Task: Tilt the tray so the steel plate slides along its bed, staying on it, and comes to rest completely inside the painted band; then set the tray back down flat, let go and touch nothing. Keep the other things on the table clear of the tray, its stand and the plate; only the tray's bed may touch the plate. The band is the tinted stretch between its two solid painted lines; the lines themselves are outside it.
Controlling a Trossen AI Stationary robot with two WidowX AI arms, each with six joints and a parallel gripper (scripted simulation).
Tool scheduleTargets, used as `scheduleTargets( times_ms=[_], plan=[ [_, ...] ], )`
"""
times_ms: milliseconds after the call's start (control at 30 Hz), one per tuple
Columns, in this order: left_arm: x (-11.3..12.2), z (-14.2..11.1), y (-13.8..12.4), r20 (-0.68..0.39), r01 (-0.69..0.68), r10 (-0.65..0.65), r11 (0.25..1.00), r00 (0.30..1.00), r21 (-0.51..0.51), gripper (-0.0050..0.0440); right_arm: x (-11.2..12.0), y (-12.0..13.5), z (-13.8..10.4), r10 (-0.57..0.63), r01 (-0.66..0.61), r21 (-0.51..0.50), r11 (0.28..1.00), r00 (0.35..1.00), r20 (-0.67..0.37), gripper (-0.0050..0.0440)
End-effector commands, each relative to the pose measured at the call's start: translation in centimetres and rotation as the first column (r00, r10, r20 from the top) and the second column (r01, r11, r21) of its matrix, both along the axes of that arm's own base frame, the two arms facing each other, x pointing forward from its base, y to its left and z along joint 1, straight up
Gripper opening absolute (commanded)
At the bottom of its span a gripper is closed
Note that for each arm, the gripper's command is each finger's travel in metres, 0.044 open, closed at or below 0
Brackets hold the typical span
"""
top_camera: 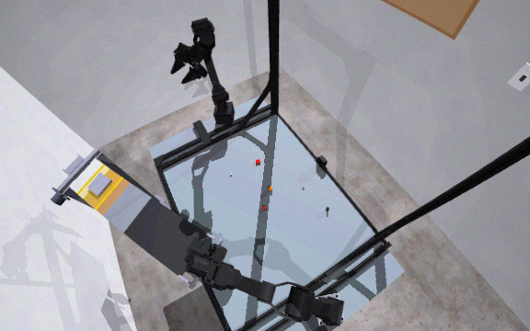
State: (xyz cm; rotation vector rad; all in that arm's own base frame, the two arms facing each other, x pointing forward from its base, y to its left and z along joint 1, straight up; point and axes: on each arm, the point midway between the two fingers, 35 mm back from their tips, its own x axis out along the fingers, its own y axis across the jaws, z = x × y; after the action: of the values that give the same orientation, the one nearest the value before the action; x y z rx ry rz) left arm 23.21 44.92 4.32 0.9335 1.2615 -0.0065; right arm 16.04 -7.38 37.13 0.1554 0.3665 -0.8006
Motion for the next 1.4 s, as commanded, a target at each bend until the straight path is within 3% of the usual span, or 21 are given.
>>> scheduleTargets(
  times_ms=[0, 267, 300, 933, 967, 1067, 1367],
  plan=[
    [-0.2, -1.3, -0.2, -0.012, 0.000, 0.000, 1.000, 1.000, -0.013, 0.0000, 0.0, 0.0, 0.0, -0.001, 0.001, 0.000, 1.000, 1.000, 0.002, 0.0440],
    [-0.2, -2.7, -0.2, -0.014, 0.000, 0.000, 1.000, 1.000, -0.016, 0.0000, 0.0, 0.0, 0.0, -0.001, 0.001, 0.000, 1.000, 1.000, 0.002, 0.0440],
    [-0.2, -2.7, -0.2, -0.014, 0.000, 0.000, 1.000, 1.000, -0.016, 0.0330, 0.0, 0.0, 0.0, -0.001, 0.001, 0.000, 1.000, 1.000, 0.002, 0.0440],
    [-0.2, -2.7, -0.2, -0.014, 0.000, 0.000, 1.000, 1.000, -0.016, 0.0330, 0.0, 0.0, 0.0, -0.001, 0.001, 0.000, 1.000, 1.000, 0.002, 0.0440],
    [-0.6, -1.9, -0.7, -0.014, 0.000, 0.000, 1.000, 1.000, -0.016, 0.0440, 0.0, 0.0, 0.0, -0.001, 0.001, 0.000, 1.000, 1.000, 0.002, 0.0440],
    [-0.9, -1.0, -1.2, -0.014, 0.000, 0.000, 1.000, 1.000, -0.016, 0.0440, 0.0, 0.0, 0.0, -0.001, 0.001, 0.000, 1.000, 1.000, 0.002, 0.0440],
    [-3.7, 5.5, -4.8, -0.014, 0.000, 0.000, 1.000, 1.000, -0.016, 0.0440, 0.0, 0.0, 0.0, -0.001, 0.001, 0.000, 1.000, 1.000, 0.002, 0.0440]
  ],
)
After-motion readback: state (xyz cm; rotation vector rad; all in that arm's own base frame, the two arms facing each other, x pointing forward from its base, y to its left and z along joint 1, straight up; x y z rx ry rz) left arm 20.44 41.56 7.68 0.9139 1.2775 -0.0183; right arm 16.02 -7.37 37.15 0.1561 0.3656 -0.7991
